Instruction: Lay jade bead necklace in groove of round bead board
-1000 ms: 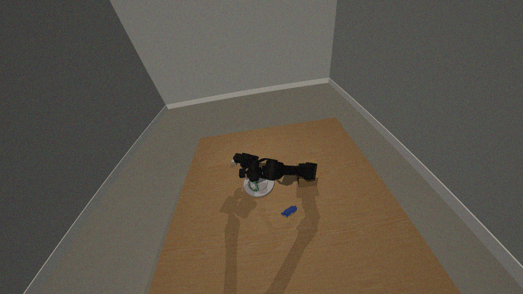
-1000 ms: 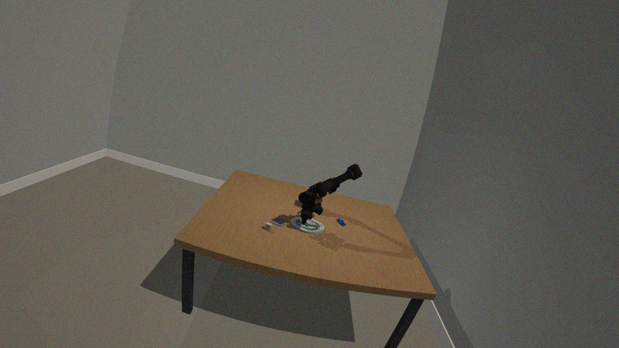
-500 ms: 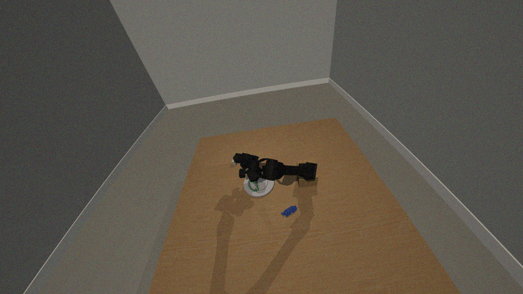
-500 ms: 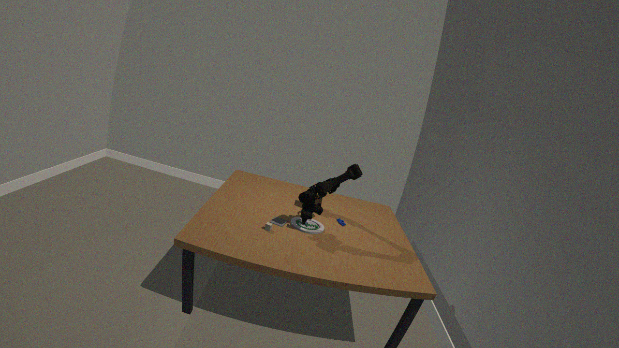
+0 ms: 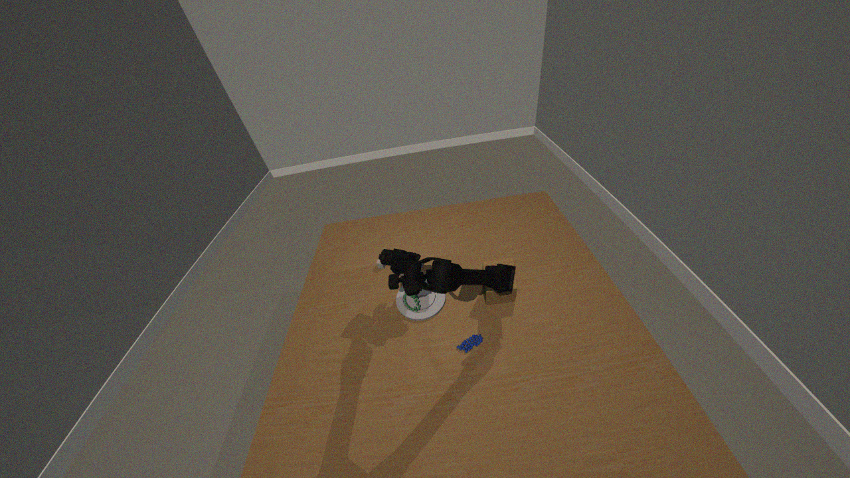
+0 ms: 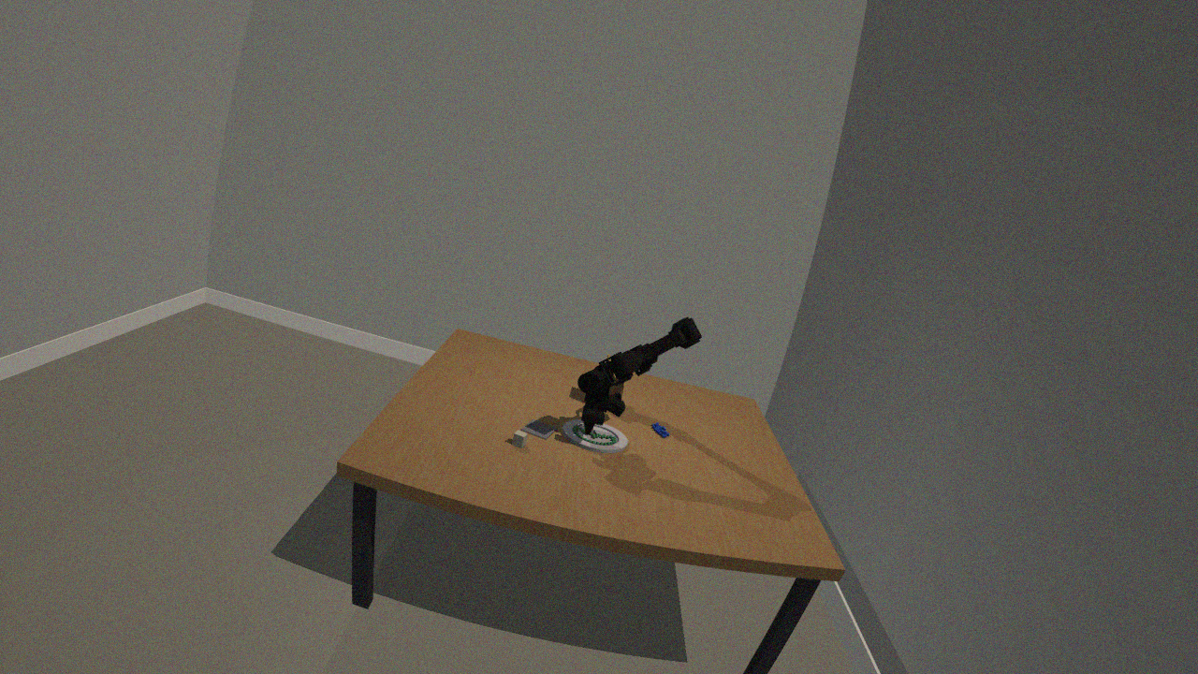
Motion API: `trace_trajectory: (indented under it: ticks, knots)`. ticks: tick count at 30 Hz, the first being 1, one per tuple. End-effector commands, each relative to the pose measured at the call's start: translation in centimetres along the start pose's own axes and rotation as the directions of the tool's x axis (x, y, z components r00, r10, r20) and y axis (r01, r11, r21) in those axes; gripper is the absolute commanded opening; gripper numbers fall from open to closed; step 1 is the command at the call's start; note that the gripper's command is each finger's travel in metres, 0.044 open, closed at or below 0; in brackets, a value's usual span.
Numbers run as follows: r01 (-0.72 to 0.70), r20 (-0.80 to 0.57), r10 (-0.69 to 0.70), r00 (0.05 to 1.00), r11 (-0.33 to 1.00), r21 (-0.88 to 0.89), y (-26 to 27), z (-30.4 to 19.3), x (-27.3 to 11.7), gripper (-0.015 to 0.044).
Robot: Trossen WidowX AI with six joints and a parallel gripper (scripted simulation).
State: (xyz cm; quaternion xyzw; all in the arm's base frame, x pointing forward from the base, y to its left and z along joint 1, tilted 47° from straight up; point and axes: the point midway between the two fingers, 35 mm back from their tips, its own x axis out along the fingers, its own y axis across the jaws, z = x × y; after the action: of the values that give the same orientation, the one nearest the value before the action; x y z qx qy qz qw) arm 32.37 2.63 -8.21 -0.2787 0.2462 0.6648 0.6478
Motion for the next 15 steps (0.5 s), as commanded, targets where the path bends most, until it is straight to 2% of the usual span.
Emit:
trace_trajectory:
  ticks: [1,10,15]
  knots:
    - [0.001,0.000,-0.001,1.000,1.000,-0.001,0.0,0.0,0.0,0.0000]
    - [0.001,0.000,-0.001,1.000,1.000,-0.001,0.0,0.0,-0.1,0.0000]
    - [0.000,0.001,0.000,1.000,1.000,0.004,0.0,-0.1,-1.4,0.0000]
